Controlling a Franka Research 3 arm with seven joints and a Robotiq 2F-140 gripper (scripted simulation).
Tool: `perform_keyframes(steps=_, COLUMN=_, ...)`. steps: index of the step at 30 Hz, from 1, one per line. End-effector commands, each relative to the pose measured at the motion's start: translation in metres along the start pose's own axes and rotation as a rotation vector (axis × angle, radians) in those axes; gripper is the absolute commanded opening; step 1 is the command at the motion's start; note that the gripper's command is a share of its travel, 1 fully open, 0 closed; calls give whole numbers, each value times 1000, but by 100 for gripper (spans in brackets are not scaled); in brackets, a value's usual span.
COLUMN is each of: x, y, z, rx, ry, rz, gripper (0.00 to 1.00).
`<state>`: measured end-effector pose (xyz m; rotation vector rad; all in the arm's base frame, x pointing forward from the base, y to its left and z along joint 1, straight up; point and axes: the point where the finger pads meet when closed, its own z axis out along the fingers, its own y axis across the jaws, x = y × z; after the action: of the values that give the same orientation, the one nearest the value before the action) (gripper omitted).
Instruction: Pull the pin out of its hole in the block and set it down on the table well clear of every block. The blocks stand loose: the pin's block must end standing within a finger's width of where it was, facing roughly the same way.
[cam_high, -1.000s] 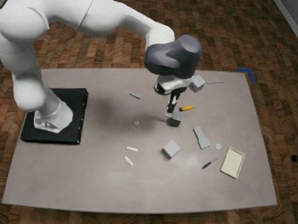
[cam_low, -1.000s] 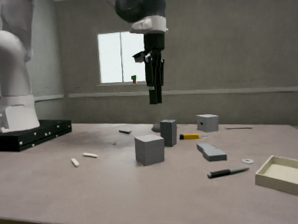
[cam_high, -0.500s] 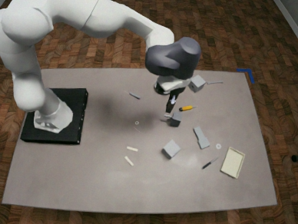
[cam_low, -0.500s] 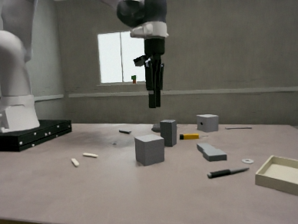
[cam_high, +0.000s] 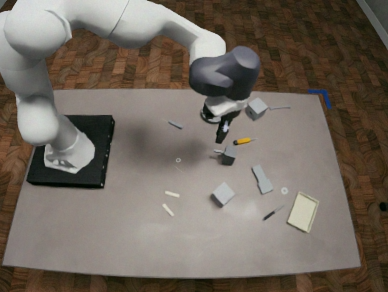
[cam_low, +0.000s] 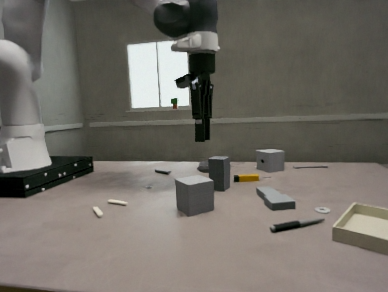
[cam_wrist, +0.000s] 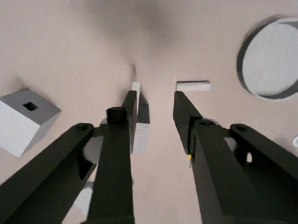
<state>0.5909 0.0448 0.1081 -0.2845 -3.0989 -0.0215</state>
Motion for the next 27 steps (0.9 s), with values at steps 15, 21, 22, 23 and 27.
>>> perform_keyframes(steps=15, x=-1, y=33, z=-15, rx=-47, ry=-31, rz=-47, gripper=31)
perform_keyframes(steps=21, x=0, y=40, z=-18, rx=-51, ry=-35, rz=-48, gripper=31)
perform_keyframes(steps=22, x=0, y=40, z=-18, rx=-51, ry=-35, rz=-48, gripper=31)
perform_keyframes(steps=23, x=0, y=44, z=-19, rx=-53, ry=-38, rz=-48, gripper=31)
perform_keyframes(steps=27, x=1, y=53, z=-23, rx=-58, ry=-46, rz=-50, gripper=31)
